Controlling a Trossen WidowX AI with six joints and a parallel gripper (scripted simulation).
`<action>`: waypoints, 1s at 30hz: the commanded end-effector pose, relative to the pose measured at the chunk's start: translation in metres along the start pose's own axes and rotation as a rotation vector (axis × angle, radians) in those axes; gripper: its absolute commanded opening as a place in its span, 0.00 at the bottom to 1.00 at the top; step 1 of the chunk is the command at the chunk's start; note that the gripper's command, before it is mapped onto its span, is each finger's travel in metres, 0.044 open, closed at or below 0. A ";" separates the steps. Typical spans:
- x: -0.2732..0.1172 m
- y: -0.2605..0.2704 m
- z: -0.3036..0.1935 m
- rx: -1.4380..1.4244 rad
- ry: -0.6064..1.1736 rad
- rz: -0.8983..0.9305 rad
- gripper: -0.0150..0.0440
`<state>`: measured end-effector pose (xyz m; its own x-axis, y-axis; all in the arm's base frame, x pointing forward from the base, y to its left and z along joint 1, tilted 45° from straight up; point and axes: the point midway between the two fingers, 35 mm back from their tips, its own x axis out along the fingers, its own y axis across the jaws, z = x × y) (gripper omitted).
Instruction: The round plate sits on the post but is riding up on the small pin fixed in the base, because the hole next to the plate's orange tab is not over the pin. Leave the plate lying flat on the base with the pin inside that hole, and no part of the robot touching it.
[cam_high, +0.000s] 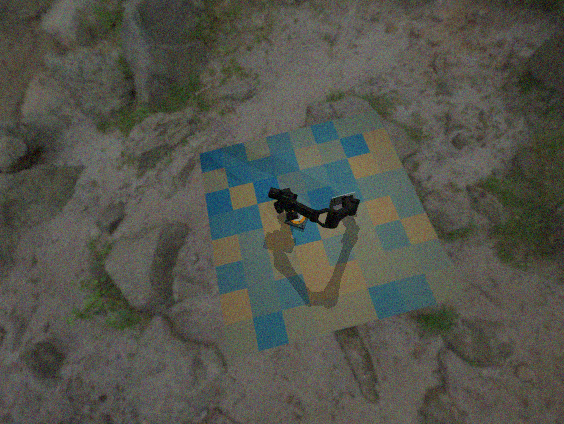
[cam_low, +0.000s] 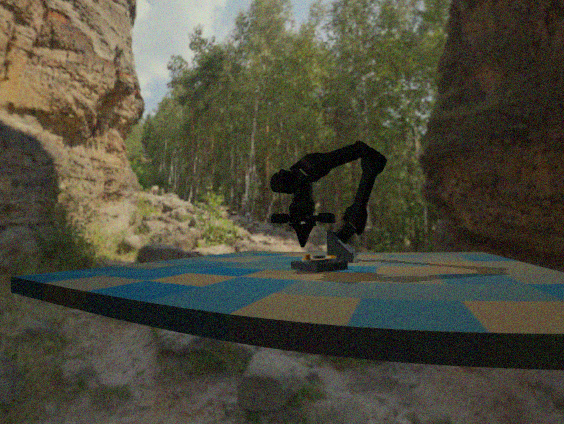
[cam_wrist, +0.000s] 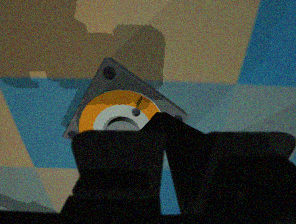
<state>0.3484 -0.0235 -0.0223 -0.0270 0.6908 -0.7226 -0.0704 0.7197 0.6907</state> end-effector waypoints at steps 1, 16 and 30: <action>0.021 0.000 -0.005 0.011 0.011 0.012 0.25; 0.028 0.012 0.006 0.011 0.010 0.014 0.25; 0.028 0.026 0.011 0.011 0.010 0.014 0.25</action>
<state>0.3563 0.0102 -0.0269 -0.0338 0.6949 -0.7183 -0.0581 0.7161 0.6956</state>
